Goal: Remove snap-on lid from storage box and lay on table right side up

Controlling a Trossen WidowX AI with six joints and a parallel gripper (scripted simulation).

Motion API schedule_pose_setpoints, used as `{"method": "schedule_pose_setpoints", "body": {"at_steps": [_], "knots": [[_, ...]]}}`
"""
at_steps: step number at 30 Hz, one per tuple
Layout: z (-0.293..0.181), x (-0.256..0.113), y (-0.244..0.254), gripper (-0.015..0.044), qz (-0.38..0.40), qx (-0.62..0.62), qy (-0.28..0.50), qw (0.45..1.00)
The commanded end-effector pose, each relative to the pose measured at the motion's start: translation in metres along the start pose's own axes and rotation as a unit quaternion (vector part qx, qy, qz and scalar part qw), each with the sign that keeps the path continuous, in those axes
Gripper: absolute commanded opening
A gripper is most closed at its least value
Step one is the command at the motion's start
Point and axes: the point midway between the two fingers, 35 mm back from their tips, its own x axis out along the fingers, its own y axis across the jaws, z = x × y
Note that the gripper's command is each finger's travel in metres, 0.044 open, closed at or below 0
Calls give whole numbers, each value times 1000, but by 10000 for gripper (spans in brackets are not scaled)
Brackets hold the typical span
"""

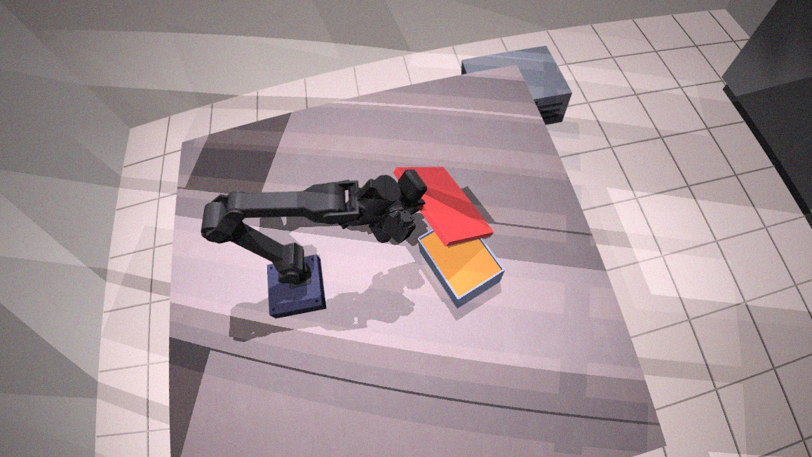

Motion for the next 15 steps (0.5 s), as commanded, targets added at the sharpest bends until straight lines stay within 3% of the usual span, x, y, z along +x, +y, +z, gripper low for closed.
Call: {"method": "schedule_pose_setpoints", "body": {"at_steps": [1,15], "knots": [[-9,-3,2,0,6,0,-2,1000],[-37,-4,0,0,6,1,-1,1000]]}}
